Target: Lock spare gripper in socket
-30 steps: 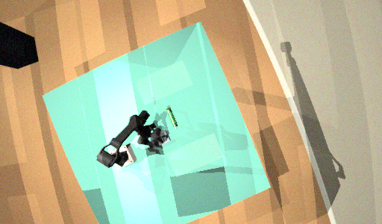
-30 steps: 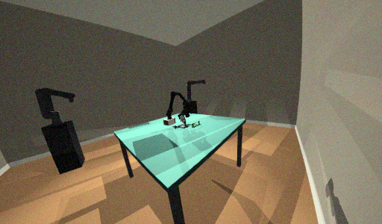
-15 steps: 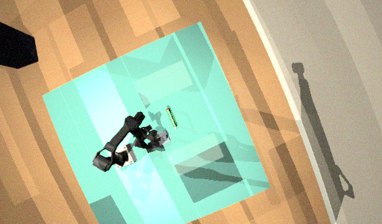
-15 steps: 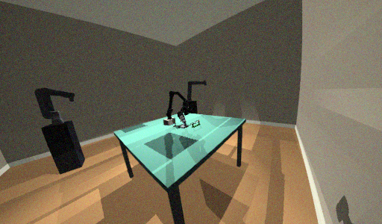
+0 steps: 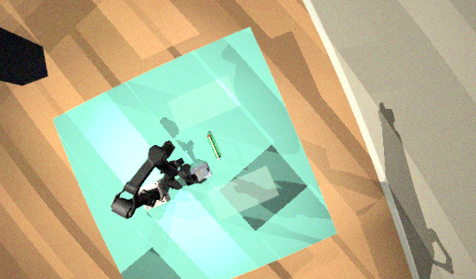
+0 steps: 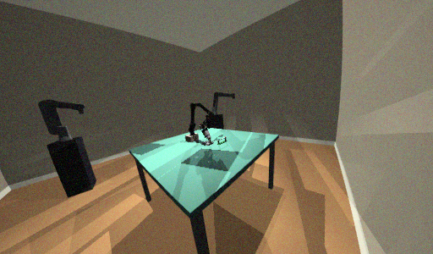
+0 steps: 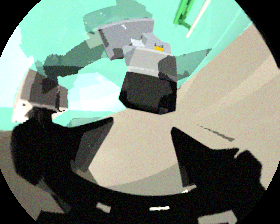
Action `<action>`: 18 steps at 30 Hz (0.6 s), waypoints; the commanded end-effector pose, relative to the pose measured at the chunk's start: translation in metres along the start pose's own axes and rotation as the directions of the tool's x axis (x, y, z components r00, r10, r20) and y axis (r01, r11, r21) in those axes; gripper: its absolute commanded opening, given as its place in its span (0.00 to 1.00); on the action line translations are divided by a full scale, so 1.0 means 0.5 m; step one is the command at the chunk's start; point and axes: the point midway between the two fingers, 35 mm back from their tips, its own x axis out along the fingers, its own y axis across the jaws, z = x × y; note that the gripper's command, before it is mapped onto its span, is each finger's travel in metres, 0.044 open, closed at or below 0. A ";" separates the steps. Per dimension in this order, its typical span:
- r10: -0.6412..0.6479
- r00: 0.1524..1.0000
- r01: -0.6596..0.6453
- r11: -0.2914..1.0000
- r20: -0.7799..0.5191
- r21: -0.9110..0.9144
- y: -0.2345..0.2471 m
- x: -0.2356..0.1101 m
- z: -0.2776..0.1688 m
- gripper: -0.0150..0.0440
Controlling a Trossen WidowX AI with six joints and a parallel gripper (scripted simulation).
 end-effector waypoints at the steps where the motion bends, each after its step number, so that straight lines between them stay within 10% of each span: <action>1: 0.001 1.000 -0.001 1.000 0.001 0.002 0.001 -0.009 -0.016 1.00; 18: -0.022 0.998 0.023 1.000 0.060 -0.011 -0.035 -0.024 -0.067 1.00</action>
